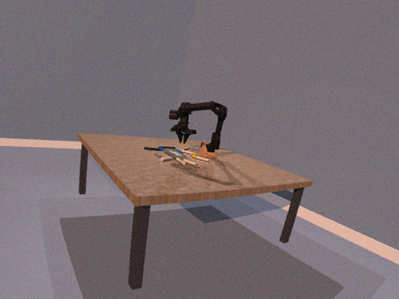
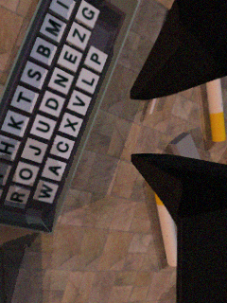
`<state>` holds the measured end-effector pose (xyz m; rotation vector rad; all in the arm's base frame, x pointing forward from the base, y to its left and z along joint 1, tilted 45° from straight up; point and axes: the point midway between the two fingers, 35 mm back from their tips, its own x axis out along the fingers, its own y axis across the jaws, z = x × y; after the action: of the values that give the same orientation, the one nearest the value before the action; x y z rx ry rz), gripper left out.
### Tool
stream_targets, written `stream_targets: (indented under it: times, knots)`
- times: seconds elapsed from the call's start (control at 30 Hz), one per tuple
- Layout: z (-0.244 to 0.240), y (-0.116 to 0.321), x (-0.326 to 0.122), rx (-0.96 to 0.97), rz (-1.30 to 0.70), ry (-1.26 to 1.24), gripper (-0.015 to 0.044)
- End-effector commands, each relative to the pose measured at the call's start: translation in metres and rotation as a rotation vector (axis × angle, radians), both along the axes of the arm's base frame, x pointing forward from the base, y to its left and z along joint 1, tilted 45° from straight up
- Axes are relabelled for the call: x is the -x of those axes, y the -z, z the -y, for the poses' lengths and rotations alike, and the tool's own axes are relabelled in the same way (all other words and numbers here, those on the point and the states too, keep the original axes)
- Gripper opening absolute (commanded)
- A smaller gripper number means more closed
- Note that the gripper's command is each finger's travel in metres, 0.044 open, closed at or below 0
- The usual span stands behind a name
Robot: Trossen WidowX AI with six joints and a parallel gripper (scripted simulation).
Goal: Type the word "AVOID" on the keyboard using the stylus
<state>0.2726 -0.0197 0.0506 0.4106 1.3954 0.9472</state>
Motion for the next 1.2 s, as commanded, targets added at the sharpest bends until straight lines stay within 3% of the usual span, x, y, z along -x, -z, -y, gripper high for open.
stream_targets:
  times: [0.0, 0.23, 0.6, 1.17]
  knots:
    - [0.023, 0.031, 0.013, -0.154, 0.270, -0.233, 0.0150]
    - [0.042, 0.063, 0.034, -0.340, 0.681, -0.446, 0.0150]
    - [0.053, 0.088, 0.057, -0.472, 1.115, -0.563, 0.0150]
    - [0.053, 0.088, 0.057, -0.474, 1.124, -0.565, 0.0150]
